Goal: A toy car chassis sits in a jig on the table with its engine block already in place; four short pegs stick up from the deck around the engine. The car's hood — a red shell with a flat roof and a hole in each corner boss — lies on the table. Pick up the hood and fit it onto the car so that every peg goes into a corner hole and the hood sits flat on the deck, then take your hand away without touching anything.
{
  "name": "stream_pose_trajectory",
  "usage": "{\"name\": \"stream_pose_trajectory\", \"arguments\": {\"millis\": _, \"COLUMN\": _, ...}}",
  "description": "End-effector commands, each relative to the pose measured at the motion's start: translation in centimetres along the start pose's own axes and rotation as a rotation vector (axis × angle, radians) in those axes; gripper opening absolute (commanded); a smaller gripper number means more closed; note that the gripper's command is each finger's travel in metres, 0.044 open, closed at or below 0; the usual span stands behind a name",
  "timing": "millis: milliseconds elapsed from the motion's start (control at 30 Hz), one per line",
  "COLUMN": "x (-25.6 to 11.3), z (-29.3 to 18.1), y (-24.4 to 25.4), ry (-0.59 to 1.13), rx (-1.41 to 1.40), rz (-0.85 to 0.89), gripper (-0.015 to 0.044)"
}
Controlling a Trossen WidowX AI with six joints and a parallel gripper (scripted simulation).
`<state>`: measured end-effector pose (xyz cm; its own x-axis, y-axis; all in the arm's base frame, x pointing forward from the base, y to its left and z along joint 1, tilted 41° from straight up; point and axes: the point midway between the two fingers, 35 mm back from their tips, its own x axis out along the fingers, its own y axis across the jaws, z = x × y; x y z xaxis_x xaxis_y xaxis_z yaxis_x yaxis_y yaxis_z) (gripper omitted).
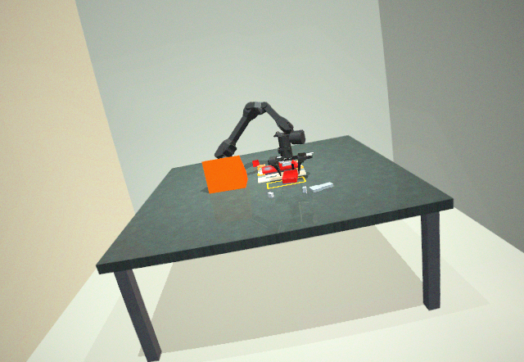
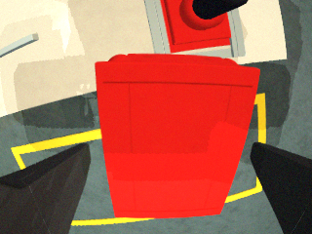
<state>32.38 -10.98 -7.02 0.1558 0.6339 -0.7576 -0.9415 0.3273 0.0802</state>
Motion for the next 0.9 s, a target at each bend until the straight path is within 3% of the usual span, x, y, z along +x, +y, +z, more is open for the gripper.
{"name": "stream_pose_trajectory", "arguments": {"millis": 0, "x": 0.26, "z": 0.07, "y": 0.00, "ry": -0.003, "rx": 0.003, "rz": 0.000, "gripper": 0.0440}}
{"name": "stream_pose_trajectory", "arguments": {"millis": 633, "x": 1.21, "z": 0.08, "y": 0.02, "ry": -0.004, "rx": 0.003, "rz": 0.000, "gripper": 0.0440}}
{"name": "stream_pose_trajectory", "arguments": {"millis": 767, "x": 1.00, "z": 0.01, "y": 0.01, "ry": -0.001, "rx": 0.000, "rz": 0.000, "gripper": 0.0335}}
{"name": "stream_pose_trajectory", "arguments": {"millis": 867, "x": 1.00, "z": 0.01, "y": 0.01, "ry": -0.001, "rx": 0.000, "rz": 0.000, "gripper": 0.0315}}
